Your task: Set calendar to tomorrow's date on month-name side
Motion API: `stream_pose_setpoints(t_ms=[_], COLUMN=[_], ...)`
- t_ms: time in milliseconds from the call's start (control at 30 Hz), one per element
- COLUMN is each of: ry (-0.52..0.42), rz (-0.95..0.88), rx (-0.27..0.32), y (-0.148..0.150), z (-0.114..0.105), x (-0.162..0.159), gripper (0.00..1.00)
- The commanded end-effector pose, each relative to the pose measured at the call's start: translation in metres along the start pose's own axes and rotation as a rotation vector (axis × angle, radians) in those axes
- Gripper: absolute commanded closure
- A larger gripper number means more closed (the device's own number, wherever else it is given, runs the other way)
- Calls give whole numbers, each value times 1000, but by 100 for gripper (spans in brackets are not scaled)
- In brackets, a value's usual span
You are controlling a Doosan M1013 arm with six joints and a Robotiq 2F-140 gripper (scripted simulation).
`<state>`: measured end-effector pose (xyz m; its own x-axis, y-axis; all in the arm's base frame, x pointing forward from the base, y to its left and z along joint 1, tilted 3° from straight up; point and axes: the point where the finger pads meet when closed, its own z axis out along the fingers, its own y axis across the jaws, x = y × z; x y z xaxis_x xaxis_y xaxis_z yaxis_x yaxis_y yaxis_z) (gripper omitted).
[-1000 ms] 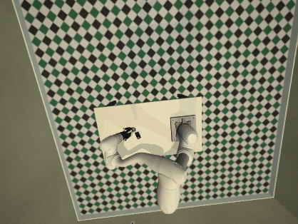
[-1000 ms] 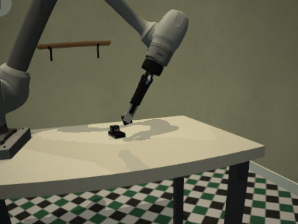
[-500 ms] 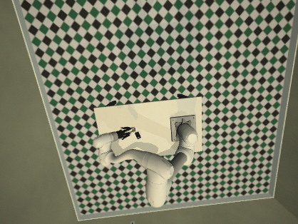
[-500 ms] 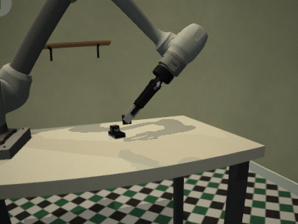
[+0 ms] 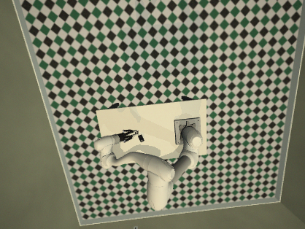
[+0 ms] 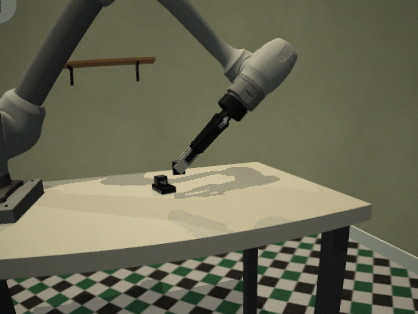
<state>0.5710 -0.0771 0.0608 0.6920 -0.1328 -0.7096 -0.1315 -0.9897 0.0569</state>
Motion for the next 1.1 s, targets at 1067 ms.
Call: stream_pose_setpoints(t_ms=[1067], ry=[0], rz=[0], rx=[0], y=[0], z=[19], x=[19], gripper=[83])
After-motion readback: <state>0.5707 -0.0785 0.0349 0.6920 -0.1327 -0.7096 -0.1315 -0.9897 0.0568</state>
